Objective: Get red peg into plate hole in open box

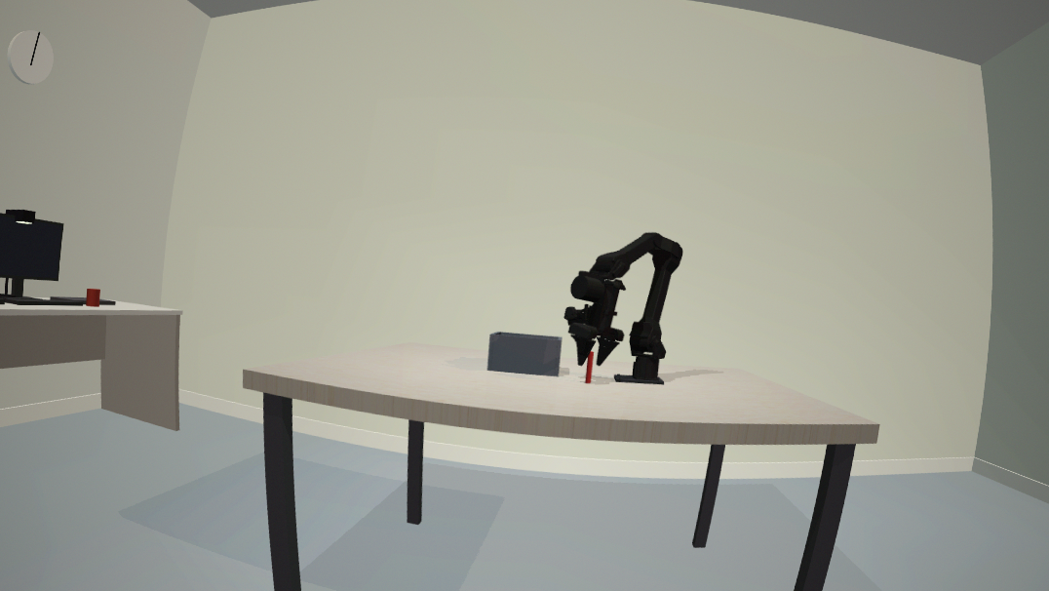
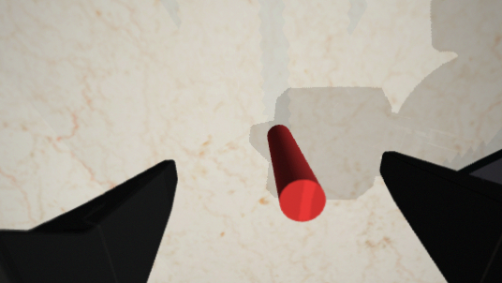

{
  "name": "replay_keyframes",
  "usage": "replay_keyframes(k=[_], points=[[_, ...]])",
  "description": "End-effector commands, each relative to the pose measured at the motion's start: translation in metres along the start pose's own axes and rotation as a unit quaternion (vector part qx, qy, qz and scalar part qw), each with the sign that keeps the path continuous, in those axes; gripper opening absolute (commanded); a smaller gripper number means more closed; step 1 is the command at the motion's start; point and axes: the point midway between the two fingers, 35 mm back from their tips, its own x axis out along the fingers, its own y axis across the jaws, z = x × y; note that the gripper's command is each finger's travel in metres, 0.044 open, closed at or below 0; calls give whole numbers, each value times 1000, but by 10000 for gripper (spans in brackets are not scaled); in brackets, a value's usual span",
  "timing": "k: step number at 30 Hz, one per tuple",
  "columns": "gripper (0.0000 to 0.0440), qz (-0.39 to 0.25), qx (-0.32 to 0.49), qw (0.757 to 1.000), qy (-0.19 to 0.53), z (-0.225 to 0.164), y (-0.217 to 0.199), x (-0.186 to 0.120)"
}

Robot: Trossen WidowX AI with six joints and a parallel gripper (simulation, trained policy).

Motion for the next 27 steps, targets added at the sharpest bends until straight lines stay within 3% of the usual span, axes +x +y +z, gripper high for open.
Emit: replay_keyframes(k=[1,15,18,27], points=[[423,-13,5,1000,1,-1,-4,13],[62,-71,23,997,6,0,-13,43],[2,-86,22,996,6,0,-15,44],[0,-76,19,996,-48,30,-13,7]])
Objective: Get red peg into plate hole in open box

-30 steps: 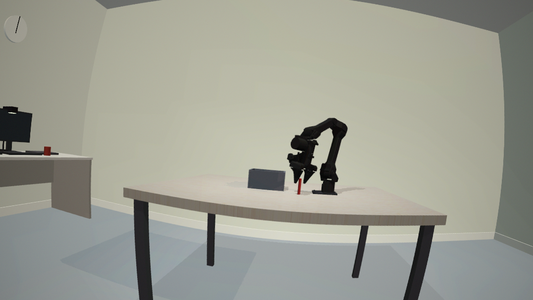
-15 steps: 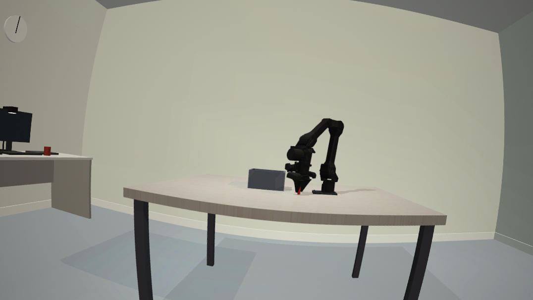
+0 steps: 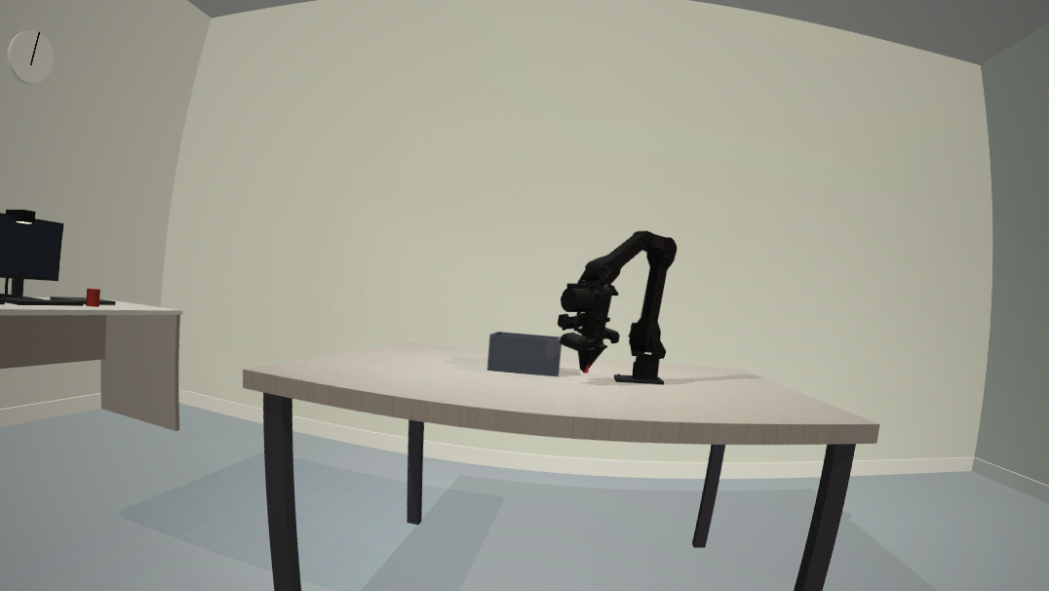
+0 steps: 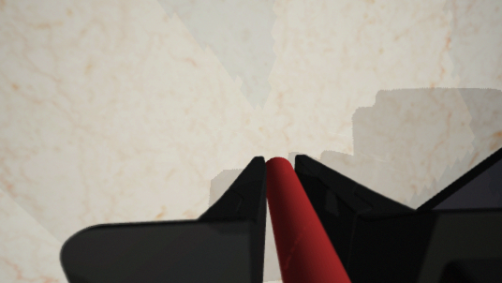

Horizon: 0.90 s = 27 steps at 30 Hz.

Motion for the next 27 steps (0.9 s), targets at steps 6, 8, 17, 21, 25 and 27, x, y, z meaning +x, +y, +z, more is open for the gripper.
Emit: replay_keyframes(k=[6,8,17,21,25,27], points=[[0,18,21,999,-43,34,-1,-42],[0,19,32,998,-54,43,-2,-52],[0,19,93,991,-90,84,-11,-68],[0,18,119,987,-103,103,-15,-71],[0,15,141,983,-114,122,-20,-71],[0,13,151,981,-119,131,-22,-70]])
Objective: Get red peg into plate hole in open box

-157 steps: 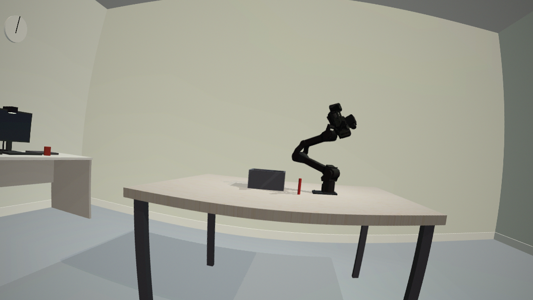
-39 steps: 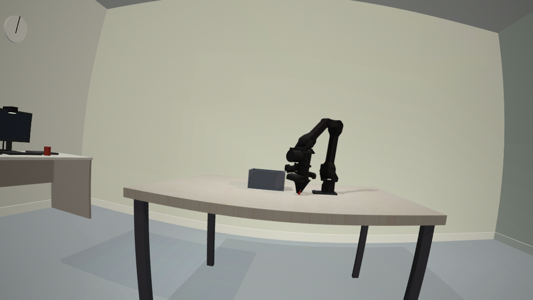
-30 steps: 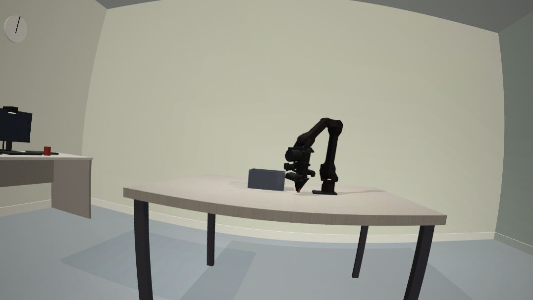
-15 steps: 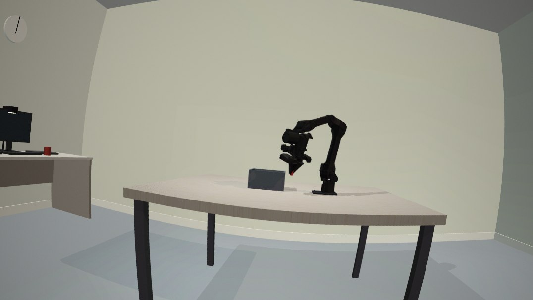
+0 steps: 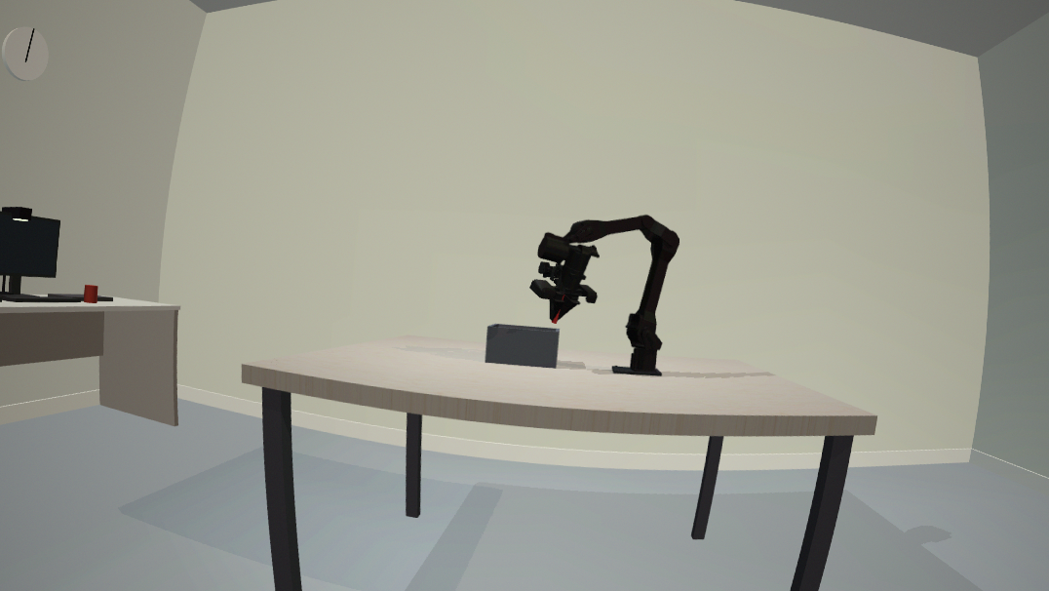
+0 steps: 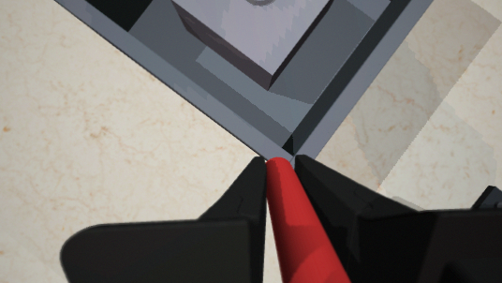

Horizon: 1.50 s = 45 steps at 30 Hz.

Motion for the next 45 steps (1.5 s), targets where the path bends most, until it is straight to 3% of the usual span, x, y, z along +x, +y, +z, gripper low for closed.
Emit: replay_keyframes(k=[1,20,38,41,45], points=[[0,-3,13,1000,-11,15,2,4],[0,-17,22,999,-21,80,0,59],[2,-4,-58,998,27,92,-1,107],[34,-3,-71,997,40,89,-2,113],[121,-2,-79,995,55,87,-3,120]])
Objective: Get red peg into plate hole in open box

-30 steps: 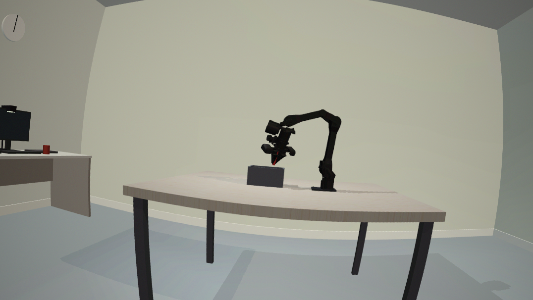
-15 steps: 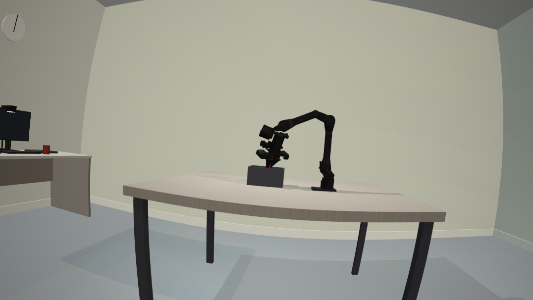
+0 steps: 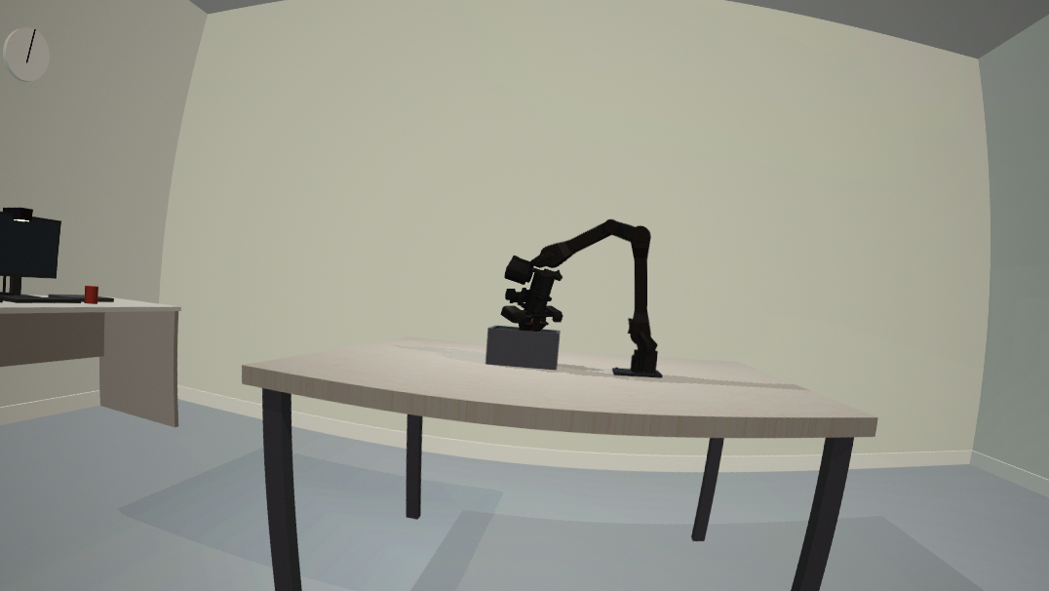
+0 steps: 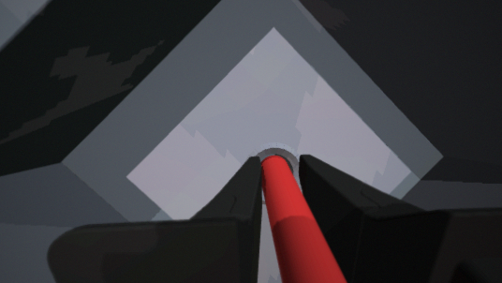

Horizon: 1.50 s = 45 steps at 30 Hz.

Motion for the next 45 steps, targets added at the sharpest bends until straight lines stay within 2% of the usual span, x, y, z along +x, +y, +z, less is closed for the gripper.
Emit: replay_keyframes(k=[1,11,29,45], points=[[144,0,-5,1000,17,-3,-1,9],[166,11,-29,999,21,24,6,-5],[206,15,-12,997,76,66,36,-34],[224,-15,14,989,146,73,56,-61]])
